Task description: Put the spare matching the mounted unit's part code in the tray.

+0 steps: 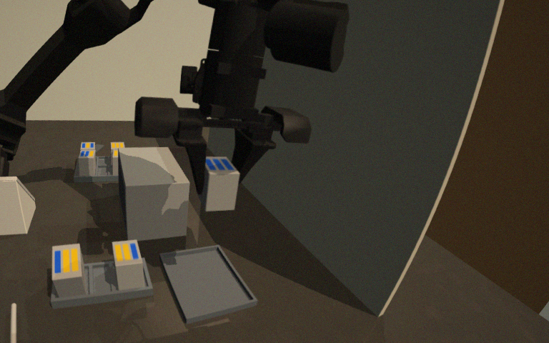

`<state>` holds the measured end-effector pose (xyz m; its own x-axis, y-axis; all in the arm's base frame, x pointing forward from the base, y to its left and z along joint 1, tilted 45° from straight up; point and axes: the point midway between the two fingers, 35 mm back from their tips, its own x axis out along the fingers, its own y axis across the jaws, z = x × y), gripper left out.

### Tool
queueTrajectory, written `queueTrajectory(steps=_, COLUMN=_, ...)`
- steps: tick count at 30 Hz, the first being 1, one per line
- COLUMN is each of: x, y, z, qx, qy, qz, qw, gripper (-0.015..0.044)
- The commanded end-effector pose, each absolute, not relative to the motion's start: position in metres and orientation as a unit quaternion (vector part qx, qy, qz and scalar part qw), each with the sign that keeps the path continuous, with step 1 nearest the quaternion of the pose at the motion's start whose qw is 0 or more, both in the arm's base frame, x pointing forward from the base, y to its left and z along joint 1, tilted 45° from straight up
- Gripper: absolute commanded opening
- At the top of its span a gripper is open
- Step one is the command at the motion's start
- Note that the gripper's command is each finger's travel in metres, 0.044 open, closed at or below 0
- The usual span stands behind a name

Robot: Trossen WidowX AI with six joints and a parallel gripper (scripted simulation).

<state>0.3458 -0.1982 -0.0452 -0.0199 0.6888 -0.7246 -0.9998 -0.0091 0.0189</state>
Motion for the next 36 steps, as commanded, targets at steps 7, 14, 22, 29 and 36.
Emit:
queueTrajectory(steps=7, x=0.347, y=-0.193, z=-0.051, qx=-0.273, qy=0.283, qz=0.656, qw=0.644, gripper=0.0)
queueTrajectory(steps=14, x=0.347, y=-0.19, z=-0.055, qx=-0.273, qy=0.283, qz=0.656, qw=0.644, gripper=0.0)
queueTrajectory(steps=22, x=0.348, y=-0.186, z=-0.059, qx=-0.273, qy=0.283, qz=0.656, qw=0.644, gripper=0.0)
queueTrajectory(steps=29, x=0.348, y=-0.183, z=-0.063, qx=-0.274, qy=0.283, qz=0.656, qw=0.644, gripper=0.0)
queueTrajectory(steps=36, x=0.349, y=-0.18, z=-0.067, qx=-0.274, qy=0.283, qz=0.656, qw=0.644, gripper=0.0)
